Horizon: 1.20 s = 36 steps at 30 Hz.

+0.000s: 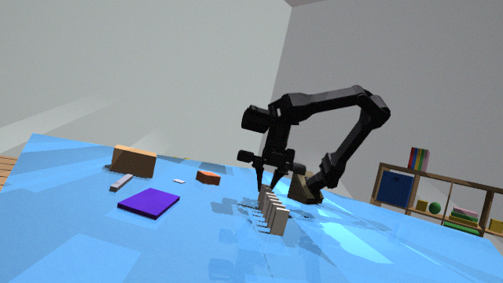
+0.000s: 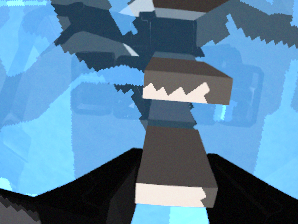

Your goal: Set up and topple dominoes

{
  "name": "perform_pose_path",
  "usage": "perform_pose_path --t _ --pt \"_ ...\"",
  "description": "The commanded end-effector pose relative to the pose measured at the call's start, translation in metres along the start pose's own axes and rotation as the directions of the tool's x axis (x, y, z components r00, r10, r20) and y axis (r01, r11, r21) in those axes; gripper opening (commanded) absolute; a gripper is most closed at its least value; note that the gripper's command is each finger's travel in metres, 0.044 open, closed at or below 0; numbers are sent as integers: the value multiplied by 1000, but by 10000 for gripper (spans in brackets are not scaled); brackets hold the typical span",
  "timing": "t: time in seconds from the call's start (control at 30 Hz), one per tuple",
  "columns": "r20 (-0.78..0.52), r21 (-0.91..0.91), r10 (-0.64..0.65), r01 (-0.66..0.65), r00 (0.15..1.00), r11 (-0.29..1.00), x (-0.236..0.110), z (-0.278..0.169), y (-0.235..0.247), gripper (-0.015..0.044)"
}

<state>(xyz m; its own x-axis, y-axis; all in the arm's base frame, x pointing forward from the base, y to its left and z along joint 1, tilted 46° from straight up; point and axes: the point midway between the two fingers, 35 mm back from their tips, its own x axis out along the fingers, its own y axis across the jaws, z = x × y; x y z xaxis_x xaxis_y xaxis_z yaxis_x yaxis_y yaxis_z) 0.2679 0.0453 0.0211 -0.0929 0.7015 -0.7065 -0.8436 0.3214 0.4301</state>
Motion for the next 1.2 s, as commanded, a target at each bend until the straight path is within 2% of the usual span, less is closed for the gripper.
perform_pose_path --t 0.0,0.33,0.47,0.7,0.77,1.0,1.07,1.17 --pt "2 5 3 -3 1000 1000 1 0 1 186" --pt "2 5 3 -3 1000 1000 1 0 1 440" --pt "-1 6 -3 3 1000 1000 -9 0 -2 440" --pt "-10 8 -10 10 1000 1000 -108 -1 -5 440" --pt "-6 4 -1 1 1000 1000 -126 -1 -1 440" --pt "-5 3 1 -1 1000 1000 -128 -1 0 440" --pt "-5 68 1 0 1000 998 -126 -3 -1 387" --pt "-4 340 1 1 1000 940 -115 -10 -2 309"
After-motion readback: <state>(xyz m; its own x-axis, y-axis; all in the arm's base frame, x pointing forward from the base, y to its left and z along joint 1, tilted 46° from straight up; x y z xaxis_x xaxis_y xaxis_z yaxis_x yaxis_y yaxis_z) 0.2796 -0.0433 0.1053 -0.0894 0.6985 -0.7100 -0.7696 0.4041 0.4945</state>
